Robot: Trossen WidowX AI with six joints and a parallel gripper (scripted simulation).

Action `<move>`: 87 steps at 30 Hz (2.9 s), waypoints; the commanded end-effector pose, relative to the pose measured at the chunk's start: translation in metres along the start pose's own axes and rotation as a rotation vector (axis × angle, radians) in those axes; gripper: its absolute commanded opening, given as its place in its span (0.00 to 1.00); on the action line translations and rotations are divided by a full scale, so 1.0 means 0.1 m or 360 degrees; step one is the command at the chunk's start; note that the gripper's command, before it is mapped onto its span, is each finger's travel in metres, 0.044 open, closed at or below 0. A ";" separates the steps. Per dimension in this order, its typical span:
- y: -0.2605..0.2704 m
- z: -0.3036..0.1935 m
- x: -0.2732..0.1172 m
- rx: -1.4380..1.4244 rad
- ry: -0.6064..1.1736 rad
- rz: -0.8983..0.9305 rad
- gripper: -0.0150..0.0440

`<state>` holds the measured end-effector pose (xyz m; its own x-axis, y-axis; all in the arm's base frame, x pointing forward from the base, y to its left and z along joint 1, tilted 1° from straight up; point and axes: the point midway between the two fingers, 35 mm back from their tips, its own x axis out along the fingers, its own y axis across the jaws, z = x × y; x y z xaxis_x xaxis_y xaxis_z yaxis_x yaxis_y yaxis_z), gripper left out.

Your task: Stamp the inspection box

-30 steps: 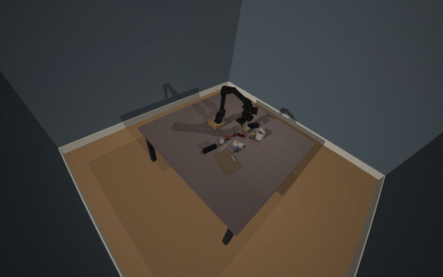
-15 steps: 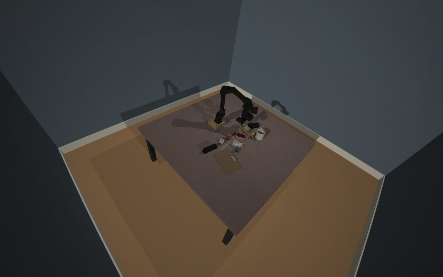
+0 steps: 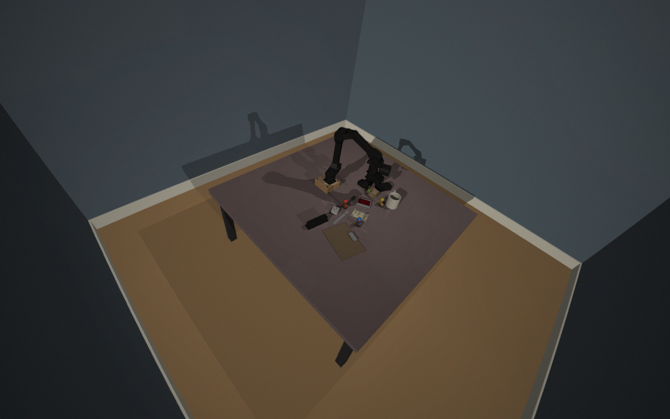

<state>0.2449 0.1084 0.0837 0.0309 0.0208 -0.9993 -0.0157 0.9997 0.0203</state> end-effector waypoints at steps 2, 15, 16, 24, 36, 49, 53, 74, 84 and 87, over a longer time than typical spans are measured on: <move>-0.19 0.14 -0.01 -0.0005 0.0002 0.0001 0.25; -0.37 0.26 0.02 -0.0004 0.0001 -0.0002 0.25; -0.37 0.26 0.02 -0.0004 0.0001 -0.0002 0.25; -0.37 0.26 0.08 -0.0003 0.0000 -0.0002 0.25; -0.37 0.26 0.16 -0.0002 0.0000 -0.0002 0.25; -0.37 0.27 0.25 -0.0001 0.0000 -0.0002 0.25; -0.37 0.27 0.27 -0.0001 0.0000 -0.0002 0.25; -0.37 0.26 0.41 0.0001 0.0001 -0.0002 0.25; -0.37 0.25 0.47 0.0002 0.0001 -0.0002 0.25; -0.38 0.25 0.49 0.0002 0.0001 -0.0002 0.25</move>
<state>0.2740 0.0720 0.0380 0.0362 0.0169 -0.9992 -0.0152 0.9998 0.0164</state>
